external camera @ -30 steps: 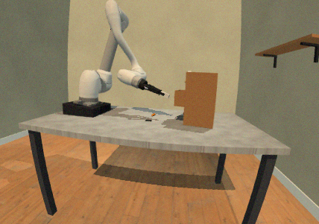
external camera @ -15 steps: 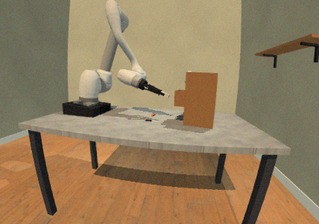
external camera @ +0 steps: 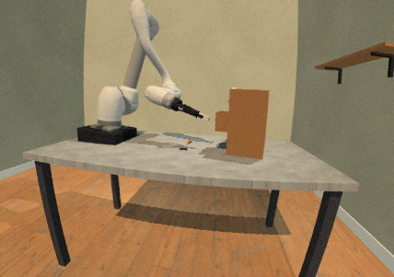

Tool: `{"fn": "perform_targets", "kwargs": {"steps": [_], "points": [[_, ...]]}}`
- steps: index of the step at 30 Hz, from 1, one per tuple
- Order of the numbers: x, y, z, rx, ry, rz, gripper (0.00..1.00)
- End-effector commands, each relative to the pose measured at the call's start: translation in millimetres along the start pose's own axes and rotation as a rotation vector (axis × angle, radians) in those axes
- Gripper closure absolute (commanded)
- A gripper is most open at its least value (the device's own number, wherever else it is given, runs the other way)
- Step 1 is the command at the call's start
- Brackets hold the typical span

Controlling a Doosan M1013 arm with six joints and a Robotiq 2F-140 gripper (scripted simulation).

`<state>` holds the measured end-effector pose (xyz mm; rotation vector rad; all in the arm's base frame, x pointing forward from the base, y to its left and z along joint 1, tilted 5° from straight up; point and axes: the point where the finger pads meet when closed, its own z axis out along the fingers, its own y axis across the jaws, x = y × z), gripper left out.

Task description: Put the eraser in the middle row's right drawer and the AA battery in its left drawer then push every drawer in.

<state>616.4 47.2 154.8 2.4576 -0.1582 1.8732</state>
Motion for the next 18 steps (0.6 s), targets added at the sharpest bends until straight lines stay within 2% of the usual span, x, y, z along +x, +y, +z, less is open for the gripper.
{"fn": "perform_targets", "kwargs": {"steps": [1, 18], "points": [[-0.4, 0.2, 0.1, 0.0, 0.002, 0.001, 1.0], [1.4, 0.2, 5.2, 0.0, 0.002, 0.001, 1.0]]}}
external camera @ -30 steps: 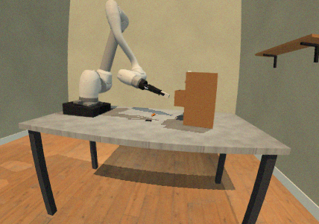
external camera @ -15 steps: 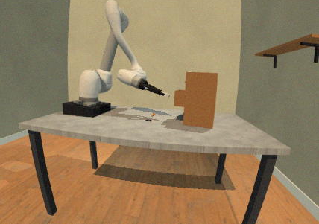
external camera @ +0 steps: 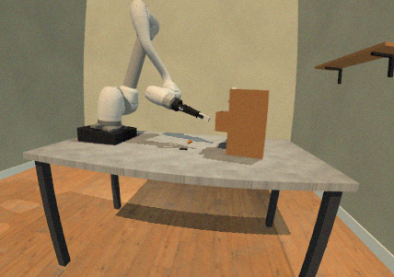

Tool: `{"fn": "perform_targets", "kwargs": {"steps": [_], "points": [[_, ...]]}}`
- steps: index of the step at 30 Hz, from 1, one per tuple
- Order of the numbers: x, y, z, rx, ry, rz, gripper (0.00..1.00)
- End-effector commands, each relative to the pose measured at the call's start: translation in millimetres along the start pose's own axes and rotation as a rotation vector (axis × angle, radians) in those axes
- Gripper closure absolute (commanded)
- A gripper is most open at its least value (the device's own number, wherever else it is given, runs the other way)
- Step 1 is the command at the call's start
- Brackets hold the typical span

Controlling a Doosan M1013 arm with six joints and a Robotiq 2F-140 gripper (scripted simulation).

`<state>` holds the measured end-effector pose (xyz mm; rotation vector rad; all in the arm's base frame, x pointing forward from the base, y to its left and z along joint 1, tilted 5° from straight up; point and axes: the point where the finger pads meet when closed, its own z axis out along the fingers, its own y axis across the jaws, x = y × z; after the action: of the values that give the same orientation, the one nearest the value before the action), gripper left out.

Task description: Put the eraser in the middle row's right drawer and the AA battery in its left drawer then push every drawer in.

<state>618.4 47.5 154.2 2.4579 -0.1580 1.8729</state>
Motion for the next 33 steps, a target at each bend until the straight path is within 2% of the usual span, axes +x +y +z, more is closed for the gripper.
{"fn": "perform_targets", "kwargs": {"steps": [1, 33], "points": [[2, 1, 4, 0.0, 0.002, 0.001, 1.0], [16, 1, 42, 0.0, 0.002, 0.001, 1.0]]}}
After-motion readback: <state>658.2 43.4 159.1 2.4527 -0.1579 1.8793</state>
